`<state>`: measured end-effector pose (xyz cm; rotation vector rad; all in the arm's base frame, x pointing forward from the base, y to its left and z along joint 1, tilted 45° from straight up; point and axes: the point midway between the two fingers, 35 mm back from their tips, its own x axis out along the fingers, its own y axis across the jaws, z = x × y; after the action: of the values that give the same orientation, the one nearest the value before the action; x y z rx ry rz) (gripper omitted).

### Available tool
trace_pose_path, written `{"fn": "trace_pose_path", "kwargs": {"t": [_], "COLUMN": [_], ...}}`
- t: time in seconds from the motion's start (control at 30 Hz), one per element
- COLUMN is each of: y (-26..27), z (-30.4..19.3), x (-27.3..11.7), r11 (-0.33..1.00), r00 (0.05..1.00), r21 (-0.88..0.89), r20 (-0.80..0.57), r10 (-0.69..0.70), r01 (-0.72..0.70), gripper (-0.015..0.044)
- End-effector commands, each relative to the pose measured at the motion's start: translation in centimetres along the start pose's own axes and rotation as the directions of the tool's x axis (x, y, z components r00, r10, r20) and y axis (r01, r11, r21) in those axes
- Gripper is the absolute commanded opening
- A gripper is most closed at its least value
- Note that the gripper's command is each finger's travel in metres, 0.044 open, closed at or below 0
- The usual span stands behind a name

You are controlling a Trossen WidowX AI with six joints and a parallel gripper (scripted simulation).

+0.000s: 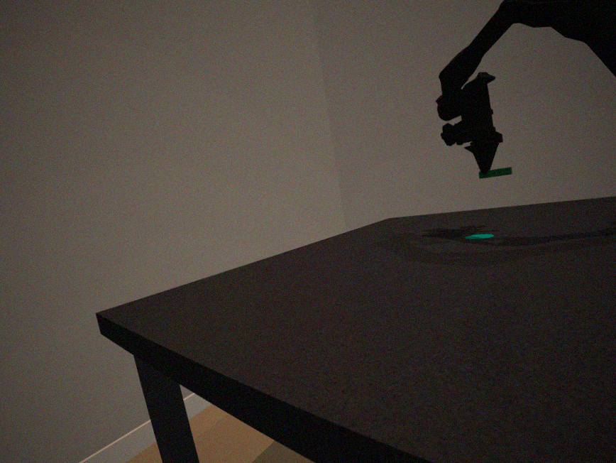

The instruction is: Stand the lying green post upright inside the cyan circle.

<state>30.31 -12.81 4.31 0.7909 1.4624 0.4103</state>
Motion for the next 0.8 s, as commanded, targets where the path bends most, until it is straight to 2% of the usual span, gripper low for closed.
{"fn": "trace_pose_path", "kwargs": {"t": [0.0,0.43,0.77], "y": [1.3,5.5,5.5], "z": [0.5,1.3,1.3], "x": [-0.5,-0.7,-0.4], "r11": [0.998,0.958,0.956], "r00": [1.0,1.0,1.0], "r21": [0.067,0.286,0.292], "r20": [0.011,0.009,0.015], "r10": [0.001,0.011,-0.014], "r01": [-0.001,-0.013,0.009], "gripper": [0.0023,0.0023,0.0023]}}
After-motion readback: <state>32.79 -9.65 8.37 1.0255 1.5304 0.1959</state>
